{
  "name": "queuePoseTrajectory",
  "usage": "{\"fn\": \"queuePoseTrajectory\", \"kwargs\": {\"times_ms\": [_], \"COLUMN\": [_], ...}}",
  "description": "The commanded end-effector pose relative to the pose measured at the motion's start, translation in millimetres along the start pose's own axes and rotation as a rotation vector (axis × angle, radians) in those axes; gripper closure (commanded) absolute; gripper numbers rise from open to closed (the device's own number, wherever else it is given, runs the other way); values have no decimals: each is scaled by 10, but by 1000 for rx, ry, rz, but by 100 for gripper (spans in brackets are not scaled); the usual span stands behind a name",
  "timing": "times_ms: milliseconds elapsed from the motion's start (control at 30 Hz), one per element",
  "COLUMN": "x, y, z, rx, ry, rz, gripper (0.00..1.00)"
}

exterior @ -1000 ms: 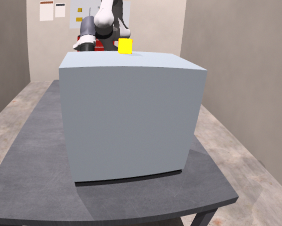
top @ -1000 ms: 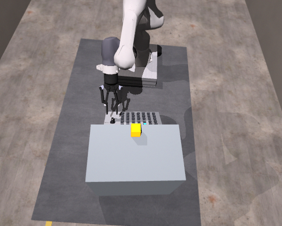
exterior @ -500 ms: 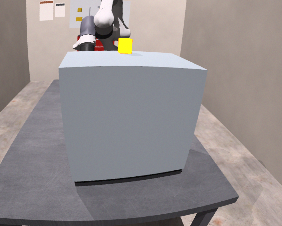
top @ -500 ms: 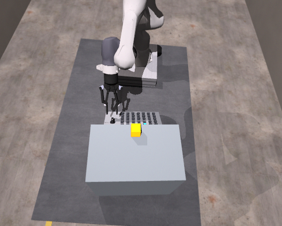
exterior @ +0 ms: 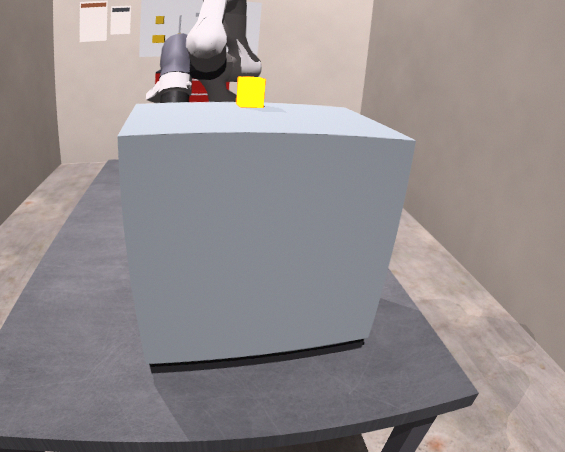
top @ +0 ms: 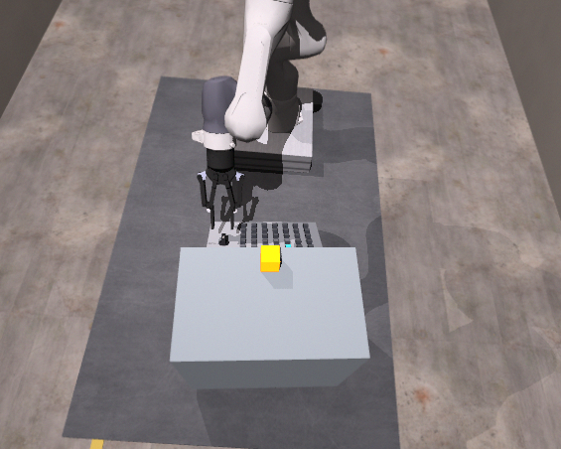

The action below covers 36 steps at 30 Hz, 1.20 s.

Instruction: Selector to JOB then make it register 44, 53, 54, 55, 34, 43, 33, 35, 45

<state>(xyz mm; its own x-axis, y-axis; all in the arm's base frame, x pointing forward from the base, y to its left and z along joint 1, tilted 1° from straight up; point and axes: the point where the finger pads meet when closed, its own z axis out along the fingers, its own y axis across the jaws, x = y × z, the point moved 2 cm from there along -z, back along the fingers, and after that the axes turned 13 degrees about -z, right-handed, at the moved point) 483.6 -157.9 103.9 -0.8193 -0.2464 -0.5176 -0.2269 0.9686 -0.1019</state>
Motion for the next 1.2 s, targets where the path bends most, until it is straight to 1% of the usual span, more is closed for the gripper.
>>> {"fn": "queuePoseTrajectory", "kwargs": {"times_ms": [0, 467, 800, 1167], "x": [-13, -14, -14, -14], "y": [15, 15, 15, 15], "z": [27, 182, 223, 227], "rx": [-3, -3, -3, -3], "ry": [-5, -5, -5, -5], "rz": [-17, -17, -17, -17], "gripper": [60, 60, 60, 60]}}
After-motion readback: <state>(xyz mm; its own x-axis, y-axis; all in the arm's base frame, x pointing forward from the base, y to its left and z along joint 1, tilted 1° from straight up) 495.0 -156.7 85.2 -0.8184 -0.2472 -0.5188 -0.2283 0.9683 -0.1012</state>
